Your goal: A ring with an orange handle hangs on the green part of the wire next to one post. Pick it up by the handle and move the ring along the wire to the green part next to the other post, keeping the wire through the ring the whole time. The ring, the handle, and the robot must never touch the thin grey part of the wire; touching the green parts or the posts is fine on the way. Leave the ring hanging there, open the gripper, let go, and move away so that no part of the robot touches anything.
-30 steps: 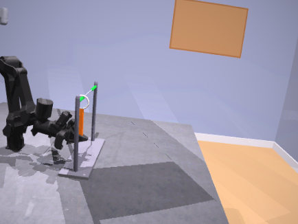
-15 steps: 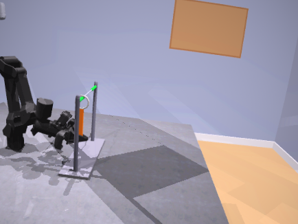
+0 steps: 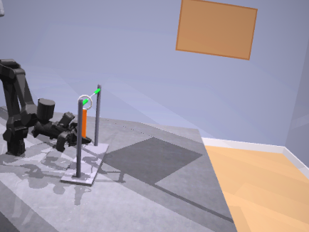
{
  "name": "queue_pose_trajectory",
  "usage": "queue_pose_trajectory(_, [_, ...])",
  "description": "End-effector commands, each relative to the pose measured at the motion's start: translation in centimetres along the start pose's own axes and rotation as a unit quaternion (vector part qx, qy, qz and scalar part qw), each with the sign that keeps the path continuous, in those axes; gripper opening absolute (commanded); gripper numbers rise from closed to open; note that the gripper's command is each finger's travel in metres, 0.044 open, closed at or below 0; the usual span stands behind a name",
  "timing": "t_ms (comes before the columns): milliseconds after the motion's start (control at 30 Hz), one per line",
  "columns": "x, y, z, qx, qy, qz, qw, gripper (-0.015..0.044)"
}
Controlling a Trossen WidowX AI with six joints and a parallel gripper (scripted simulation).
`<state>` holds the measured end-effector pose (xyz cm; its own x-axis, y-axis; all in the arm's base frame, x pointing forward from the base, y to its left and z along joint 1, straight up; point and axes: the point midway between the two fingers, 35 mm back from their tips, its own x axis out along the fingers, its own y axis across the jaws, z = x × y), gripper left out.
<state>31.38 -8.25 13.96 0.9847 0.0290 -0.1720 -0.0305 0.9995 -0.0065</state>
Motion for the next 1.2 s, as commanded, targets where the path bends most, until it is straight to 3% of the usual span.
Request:
queue_pose_trajectory(0, [0.0, 0.0, 0.4, -0.005, -0.005, 0.002, 1.000, -0.0150])
queue_pose_trajectory(1167, [0.1, 1.5, 0.4, -0.005, -0.002, 0.004, 1.000, -0.0150])
